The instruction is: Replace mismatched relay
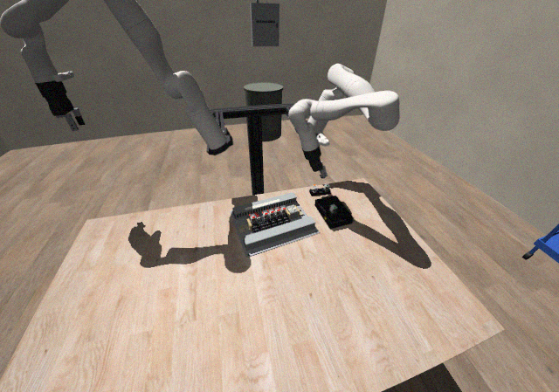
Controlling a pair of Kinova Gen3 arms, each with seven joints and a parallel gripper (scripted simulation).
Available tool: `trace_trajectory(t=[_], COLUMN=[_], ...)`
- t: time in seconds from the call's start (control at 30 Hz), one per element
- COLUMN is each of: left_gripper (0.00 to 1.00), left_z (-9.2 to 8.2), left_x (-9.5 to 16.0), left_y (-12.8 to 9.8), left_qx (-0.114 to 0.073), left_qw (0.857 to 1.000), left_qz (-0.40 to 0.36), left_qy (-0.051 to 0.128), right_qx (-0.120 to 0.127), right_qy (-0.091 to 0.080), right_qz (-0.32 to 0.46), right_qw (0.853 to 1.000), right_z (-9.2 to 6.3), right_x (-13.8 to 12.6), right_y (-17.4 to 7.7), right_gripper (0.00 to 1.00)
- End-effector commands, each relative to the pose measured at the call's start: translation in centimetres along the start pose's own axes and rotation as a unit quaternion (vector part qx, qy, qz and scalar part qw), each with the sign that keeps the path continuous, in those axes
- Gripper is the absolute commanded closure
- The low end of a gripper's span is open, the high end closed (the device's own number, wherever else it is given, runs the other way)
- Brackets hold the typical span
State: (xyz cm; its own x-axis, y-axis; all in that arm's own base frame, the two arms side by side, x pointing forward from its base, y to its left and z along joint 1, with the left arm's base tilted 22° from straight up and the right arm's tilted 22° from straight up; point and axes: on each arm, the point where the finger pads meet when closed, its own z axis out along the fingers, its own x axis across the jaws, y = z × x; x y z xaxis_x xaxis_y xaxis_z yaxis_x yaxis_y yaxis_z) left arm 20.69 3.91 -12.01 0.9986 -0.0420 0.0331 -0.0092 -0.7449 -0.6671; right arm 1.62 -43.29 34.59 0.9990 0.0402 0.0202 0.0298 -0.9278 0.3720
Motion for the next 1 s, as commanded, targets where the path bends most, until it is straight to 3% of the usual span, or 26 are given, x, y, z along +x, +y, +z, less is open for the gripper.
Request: trace_trajectory(t=[0.0, 0.97], left_gripper=[1.0, 1.0], left_z=[0.04, 0.41], left_x=[0.04, 0.04], left_y=[0.02, 0.16], left_qx=[0.0, 0.0], left_qw=[1.0, 1.0], left_qz=[0.0, 0.0], left_qy=[0.0, 0.0], right_qx=[-0.001, -0.001], right_qy=[0.0, 0.0], right_qz=[0.0, 0.0], right_qw=[1.0, 1.0], right_z=[-0.05, -0.05], right_x=[-0.01, -0.01], right_y=[0.03, 0.03], right_gripper=[0.0, 0.0])
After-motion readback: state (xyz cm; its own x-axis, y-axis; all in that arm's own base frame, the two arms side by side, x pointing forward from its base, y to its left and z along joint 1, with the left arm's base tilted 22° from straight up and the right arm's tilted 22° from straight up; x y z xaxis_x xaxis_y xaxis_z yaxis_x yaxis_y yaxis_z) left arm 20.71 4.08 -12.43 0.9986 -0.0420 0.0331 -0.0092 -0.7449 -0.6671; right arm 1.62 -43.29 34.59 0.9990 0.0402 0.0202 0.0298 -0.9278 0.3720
